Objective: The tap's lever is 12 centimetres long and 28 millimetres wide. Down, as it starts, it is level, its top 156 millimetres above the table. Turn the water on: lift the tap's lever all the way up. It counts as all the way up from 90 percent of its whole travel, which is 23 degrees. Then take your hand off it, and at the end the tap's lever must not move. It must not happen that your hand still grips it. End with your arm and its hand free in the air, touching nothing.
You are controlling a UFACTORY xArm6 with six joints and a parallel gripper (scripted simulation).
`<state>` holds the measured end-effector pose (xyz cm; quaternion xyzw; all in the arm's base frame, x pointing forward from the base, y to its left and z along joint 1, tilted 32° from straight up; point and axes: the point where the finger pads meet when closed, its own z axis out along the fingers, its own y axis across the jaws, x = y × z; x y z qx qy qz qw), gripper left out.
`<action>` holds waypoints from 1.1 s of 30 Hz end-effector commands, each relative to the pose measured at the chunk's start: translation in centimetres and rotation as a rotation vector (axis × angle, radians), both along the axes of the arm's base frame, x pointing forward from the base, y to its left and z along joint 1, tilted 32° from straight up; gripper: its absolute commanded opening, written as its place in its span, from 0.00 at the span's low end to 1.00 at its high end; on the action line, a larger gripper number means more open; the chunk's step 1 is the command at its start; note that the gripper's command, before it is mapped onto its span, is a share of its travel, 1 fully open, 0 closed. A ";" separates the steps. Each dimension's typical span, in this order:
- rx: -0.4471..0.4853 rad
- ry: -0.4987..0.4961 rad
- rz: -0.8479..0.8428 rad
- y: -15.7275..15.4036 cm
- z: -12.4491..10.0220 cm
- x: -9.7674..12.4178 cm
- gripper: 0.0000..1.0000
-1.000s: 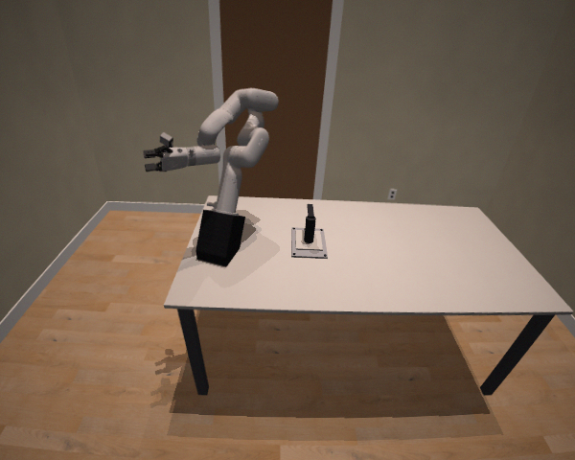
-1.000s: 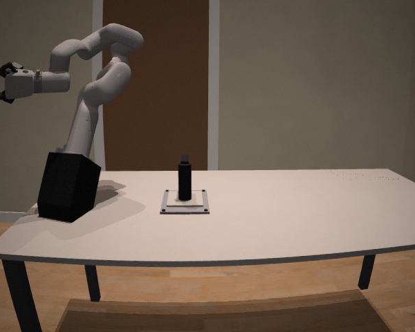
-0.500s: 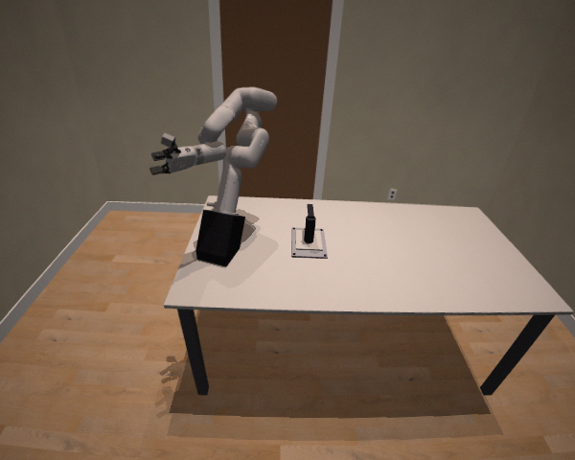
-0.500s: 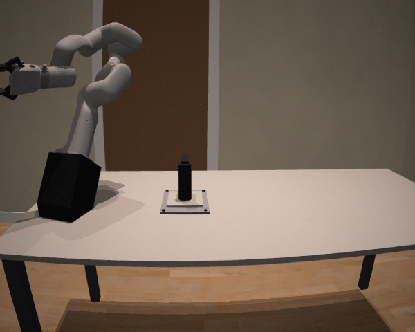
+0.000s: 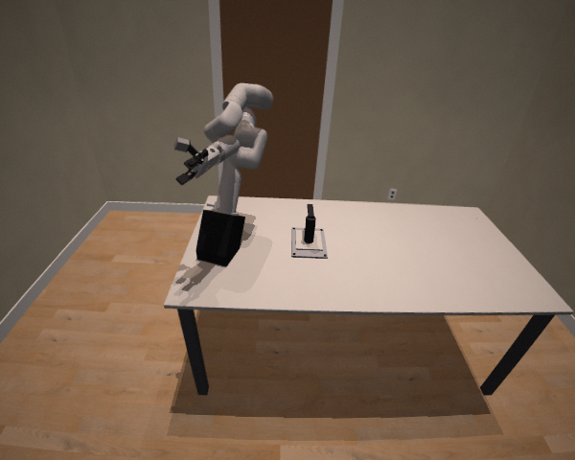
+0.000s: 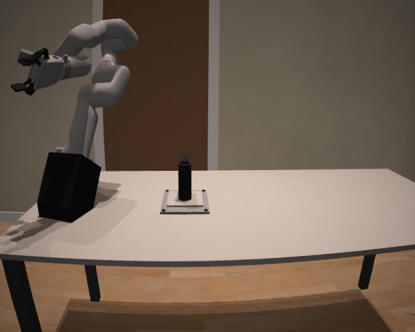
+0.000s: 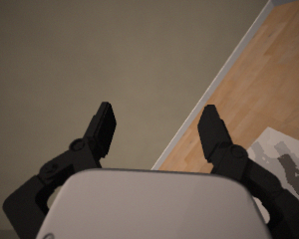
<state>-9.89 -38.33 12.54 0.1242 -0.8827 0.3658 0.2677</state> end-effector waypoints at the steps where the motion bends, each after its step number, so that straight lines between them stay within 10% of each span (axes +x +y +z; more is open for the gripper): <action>1: 0.021 -0.067 0.092 -1.6 -0.3 4.5 1.00; 23: 0.254 -0.338 0.529 1.4 -0.9 26.6 1.00; 33: 0.459 -0.437 0.764 8.7 -0.3 37.3 1.00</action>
